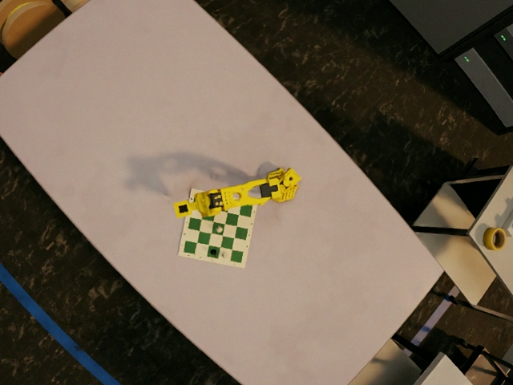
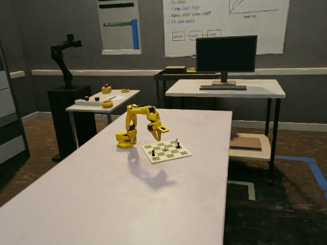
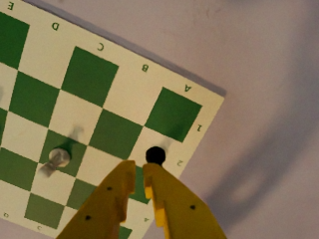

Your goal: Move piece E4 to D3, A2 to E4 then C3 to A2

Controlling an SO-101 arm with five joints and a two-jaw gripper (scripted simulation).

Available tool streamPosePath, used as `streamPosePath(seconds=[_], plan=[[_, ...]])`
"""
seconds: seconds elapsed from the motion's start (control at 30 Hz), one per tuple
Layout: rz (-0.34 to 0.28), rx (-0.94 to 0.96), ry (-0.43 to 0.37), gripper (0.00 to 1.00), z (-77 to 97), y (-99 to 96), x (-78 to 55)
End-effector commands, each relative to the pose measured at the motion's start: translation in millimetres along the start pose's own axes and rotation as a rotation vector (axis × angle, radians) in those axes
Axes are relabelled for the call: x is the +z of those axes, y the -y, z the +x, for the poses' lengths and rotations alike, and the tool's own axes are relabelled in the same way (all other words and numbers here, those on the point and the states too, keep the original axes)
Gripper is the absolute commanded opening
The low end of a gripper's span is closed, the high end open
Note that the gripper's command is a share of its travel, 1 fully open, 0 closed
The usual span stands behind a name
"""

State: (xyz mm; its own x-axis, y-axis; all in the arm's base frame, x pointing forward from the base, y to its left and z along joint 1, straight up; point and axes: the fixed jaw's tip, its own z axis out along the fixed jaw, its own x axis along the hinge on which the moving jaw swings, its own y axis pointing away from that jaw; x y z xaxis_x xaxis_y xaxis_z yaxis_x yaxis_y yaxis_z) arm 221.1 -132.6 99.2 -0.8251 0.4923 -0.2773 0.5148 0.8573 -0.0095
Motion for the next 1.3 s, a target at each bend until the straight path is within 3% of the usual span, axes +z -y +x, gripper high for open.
streamPosePath(seconds=[0.0, 0.37, 1.03, 1.27], plan=[[0.002, 0.012, 0.010, 0.00, 0.6, 2.7, -2.1], [0.002, 0.012, 0.010, 0.00, 1.8, 2.7, 3.0], [0.002, 0.012, 0.010, 0.00, 15.7, 2.2, 56.5], [0.002, 0.012, 0.010, 0.00, 18.1, 2.2, 65.3]])
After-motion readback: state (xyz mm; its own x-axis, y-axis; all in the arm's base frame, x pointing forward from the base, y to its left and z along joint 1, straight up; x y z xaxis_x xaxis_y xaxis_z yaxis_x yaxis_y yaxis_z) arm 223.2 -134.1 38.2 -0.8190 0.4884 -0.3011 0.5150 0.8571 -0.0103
